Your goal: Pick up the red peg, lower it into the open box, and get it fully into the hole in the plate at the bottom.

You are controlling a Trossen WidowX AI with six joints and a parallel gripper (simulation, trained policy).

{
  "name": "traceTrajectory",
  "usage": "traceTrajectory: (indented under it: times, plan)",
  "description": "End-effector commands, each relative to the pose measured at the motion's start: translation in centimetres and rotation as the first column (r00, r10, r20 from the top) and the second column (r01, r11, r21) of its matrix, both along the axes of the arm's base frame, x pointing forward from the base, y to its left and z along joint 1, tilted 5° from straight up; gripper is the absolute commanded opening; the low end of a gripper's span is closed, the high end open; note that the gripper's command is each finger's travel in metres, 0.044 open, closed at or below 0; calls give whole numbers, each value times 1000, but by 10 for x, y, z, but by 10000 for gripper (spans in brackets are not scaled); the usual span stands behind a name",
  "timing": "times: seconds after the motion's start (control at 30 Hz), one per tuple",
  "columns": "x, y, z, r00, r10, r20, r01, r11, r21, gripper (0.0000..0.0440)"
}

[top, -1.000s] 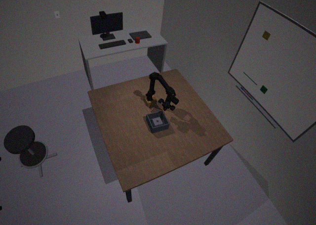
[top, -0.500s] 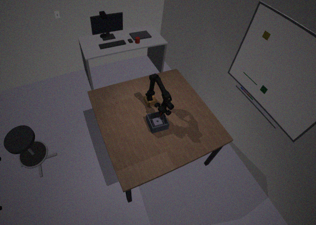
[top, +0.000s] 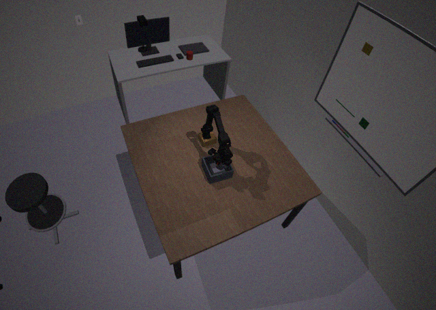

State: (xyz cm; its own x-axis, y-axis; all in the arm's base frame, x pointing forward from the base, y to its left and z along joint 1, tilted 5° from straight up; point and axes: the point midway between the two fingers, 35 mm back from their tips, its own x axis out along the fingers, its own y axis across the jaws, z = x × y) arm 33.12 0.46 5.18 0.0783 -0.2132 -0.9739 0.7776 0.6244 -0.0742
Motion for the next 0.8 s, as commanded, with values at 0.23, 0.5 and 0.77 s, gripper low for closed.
traceTrajectory:
  times: [0.23,0.5,0.77]
  plan:
    - [3,-6,-34,996,65,-58,-61,996,70,154]
    - [24,-11,-27,996,73,-58,-66,992,111,314]
    - [54,-8,-14,996,81,-31,-75,982,172,440]
